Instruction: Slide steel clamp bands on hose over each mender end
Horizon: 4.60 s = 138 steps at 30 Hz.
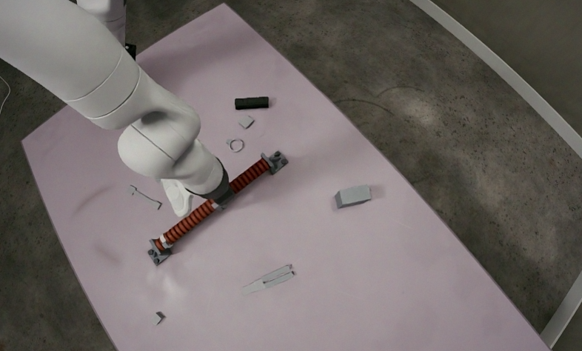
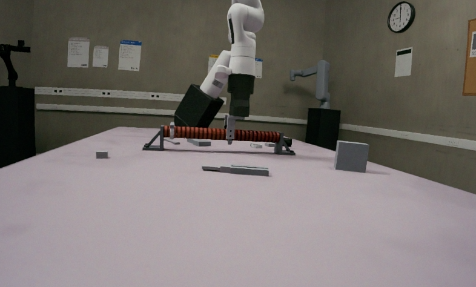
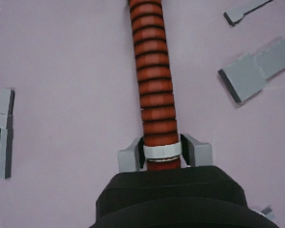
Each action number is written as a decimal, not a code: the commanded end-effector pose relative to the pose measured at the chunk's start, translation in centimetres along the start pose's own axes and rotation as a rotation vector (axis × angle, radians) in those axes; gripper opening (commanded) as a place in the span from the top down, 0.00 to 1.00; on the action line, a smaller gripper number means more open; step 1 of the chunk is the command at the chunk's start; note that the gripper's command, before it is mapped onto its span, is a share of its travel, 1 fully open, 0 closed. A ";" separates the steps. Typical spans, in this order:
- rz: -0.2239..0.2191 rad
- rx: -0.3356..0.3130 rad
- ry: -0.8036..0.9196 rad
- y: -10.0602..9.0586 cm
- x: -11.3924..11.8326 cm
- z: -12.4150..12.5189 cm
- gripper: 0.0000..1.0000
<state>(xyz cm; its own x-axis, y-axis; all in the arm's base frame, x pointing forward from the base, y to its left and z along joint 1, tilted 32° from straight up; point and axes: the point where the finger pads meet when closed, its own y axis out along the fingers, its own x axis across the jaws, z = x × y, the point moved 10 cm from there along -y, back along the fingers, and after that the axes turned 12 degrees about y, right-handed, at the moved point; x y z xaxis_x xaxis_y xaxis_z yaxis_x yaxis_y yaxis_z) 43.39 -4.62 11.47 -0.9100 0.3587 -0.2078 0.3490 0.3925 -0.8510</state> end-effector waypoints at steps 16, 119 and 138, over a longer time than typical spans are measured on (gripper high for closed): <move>0.001 0.002 -0.013 -0.1 0.7 -3.4 0.25; 0.001 0.002 -0.013 -2.9 1.4 -6.6 0.00; 0.001 0.002 -0.013 -5.0 1.4 -6.6 0.00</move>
<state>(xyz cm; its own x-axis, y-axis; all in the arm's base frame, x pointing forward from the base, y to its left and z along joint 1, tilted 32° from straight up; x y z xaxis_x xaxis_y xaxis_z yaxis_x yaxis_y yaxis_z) 41.86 -0.37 18.54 -0.9137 0.3458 -0.2133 0.3473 0.3922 -0.8518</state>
